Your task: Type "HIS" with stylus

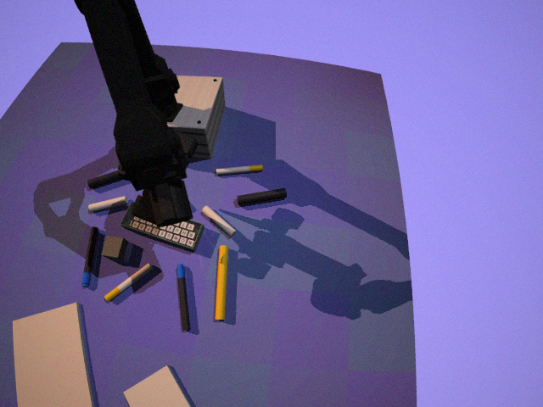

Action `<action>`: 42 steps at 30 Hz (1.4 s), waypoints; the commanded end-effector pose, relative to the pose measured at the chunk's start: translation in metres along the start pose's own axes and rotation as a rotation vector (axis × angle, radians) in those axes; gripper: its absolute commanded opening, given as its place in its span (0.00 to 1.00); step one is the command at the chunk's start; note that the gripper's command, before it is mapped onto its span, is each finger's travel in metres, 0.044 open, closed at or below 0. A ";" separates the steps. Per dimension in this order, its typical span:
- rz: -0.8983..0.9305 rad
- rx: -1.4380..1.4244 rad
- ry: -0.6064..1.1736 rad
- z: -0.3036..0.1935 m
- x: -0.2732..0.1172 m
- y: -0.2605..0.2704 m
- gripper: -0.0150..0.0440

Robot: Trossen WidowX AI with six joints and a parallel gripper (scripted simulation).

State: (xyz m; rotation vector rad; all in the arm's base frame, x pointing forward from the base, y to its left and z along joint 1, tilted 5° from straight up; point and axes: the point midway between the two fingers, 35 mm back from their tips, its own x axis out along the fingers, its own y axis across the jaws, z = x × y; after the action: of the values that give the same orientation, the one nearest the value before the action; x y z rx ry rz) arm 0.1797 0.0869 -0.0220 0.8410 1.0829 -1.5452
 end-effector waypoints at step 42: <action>-0.033 0.527 -0.163 0.007 0.030 -0.013 0.51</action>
State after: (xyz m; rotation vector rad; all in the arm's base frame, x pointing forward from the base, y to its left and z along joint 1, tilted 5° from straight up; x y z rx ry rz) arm 0.1626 0.0729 -0.0403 1.0400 0.5827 -1.9201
